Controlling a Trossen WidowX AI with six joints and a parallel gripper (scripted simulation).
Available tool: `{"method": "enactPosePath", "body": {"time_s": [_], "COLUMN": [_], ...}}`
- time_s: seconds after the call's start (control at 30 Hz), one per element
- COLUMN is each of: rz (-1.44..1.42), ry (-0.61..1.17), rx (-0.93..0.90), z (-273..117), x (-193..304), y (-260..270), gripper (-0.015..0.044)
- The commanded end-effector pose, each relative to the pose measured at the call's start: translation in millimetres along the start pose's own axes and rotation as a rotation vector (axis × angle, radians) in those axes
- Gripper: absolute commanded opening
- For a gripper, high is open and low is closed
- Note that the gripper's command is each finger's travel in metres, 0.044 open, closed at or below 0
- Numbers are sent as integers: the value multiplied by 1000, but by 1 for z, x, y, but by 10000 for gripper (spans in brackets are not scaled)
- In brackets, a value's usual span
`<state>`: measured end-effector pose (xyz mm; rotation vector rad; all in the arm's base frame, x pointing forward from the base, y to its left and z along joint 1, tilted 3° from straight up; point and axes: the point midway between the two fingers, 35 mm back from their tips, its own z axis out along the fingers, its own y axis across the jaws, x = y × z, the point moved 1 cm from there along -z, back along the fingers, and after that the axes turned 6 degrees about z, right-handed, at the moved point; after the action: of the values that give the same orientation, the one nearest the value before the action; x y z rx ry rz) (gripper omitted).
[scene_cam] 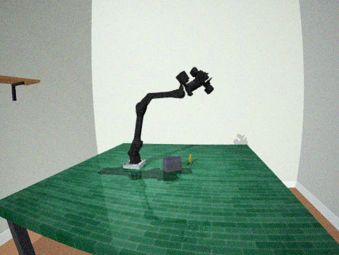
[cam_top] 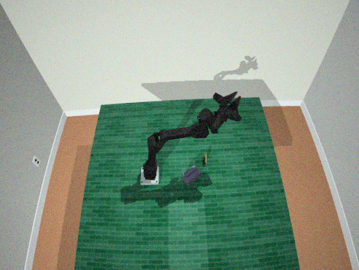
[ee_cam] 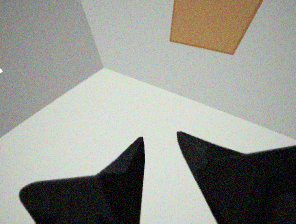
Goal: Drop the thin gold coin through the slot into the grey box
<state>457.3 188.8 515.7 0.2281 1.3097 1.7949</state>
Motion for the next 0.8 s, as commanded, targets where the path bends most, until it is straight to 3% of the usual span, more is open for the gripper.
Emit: {"method": "enactPosePath", "body": {"time_s": [0.0,0.37,0.57,0.77], "rz": [-187,-604,-819,-996], "ry": [19,337,675,1123], "rx": [265,723,898,964], "z": [2,-37,-79,-133], "x": [12,56,88,121], "y": [-75,-188,-234,-263], "gripper": [161,161,161,161]}}
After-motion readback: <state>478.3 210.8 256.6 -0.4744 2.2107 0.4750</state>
